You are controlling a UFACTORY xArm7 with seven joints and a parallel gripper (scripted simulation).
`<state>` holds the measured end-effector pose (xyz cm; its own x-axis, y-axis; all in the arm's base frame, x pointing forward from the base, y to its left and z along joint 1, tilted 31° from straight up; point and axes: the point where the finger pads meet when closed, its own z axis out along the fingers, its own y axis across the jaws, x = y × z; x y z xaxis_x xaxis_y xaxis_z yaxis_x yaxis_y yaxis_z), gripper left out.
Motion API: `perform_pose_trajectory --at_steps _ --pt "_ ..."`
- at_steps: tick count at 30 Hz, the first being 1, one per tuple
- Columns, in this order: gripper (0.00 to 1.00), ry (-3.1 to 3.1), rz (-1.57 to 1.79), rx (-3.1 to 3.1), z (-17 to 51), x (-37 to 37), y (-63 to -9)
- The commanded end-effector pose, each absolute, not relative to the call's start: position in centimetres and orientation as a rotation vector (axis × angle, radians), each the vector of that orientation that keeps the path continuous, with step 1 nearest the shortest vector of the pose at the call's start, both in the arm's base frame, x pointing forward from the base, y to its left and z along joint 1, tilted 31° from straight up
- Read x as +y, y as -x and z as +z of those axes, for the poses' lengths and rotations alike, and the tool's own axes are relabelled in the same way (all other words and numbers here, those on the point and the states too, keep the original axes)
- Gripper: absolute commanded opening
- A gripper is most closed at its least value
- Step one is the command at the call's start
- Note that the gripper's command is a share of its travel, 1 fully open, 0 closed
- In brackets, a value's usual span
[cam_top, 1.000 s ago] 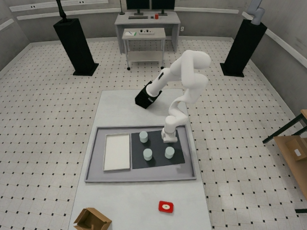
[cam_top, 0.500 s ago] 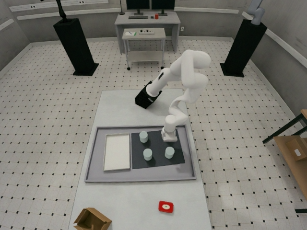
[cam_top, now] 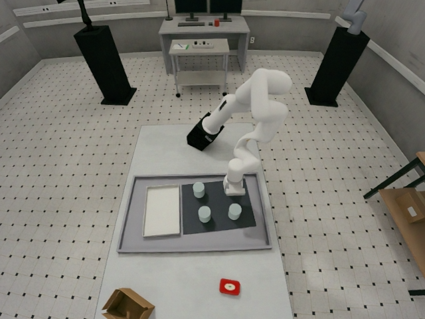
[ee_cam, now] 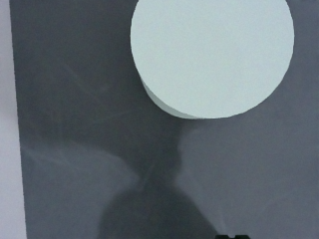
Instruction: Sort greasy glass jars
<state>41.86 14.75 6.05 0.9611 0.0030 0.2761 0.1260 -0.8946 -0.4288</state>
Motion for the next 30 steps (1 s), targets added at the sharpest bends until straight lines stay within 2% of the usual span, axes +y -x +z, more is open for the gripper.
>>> perform_pose_trajectory --at_steps 1,30 --pt "0.0 2.655 -0.377 -0.091 6.11 14.69 -41.81" --pt "0.0 2.655 -0.377 -0.091 6.2 14.59 -41.35"
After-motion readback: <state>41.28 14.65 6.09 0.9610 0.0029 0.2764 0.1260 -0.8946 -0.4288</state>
